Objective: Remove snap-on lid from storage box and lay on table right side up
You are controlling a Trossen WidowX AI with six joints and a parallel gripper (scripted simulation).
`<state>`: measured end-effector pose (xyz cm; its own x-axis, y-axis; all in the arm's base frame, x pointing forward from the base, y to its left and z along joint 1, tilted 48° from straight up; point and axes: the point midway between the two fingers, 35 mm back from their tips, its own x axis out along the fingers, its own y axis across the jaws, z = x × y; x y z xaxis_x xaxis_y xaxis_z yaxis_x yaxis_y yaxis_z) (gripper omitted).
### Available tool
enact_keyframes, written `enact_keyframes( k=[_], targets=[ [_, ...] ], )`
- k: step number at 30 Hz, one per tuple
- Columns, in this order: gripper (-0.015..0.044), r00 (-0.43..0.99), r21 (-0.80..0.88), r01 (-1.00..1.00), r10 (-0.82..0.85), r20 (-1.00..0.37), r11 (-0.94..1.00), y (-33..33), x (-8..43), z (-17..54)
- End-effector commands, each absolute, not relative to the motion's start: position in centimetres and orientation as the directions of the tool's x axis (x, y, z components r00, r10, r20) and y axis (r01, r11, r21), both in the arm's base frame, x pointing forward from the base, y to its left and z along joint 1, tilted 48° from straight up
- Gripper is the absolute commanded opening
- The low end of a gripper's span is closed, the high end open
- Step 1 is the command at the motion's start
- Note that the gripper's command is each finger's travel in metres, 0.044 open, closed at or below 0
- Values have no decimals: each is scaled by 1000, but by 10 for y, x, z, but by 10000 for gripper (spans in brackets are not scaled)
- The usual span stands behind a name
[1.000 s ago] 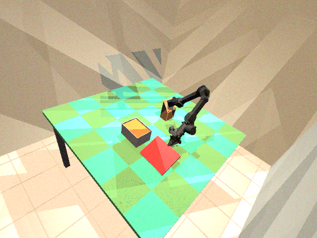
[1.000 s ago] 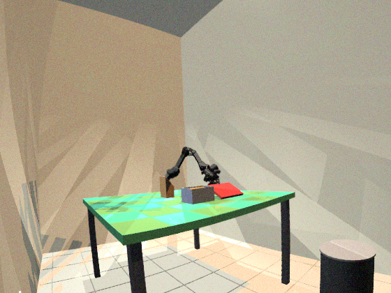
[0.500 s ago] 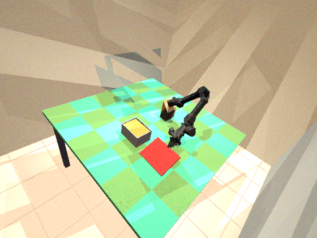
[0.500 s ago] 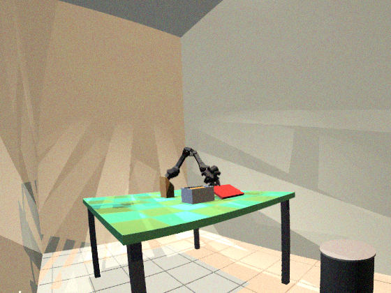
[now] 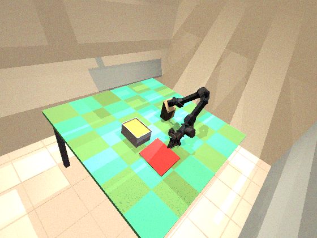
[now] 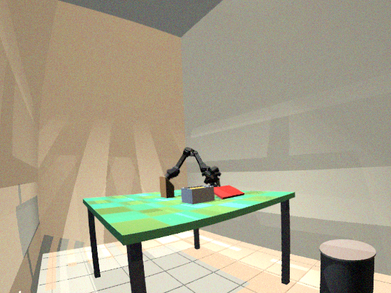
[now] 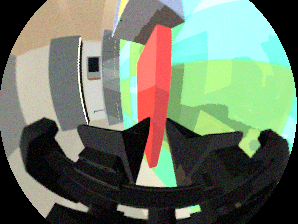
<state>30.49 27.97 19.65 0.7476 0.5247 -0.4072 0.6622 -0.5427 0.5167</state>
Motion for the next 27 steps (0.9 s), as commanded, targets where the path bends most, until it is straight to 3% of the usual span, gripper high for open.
enact_keyframes(
  k=[1, 4, 6, 12, 27],
  targets=[
    [184, 737, 513, 674, 532, -417, -532, 280, 304, 198],
    [263, 737, 513, 674, 532, -417, -532, 280, 304, 198],
    [275, 737, 513, 674, 532, -417, -532, 280, 304, 198],
    [433, 737, 512, 674, 532, -418, -532, 279, 293, 195],
    [440, 736, 510, 675, 532, -419, -533, 277, 263, 195]
  ],
)
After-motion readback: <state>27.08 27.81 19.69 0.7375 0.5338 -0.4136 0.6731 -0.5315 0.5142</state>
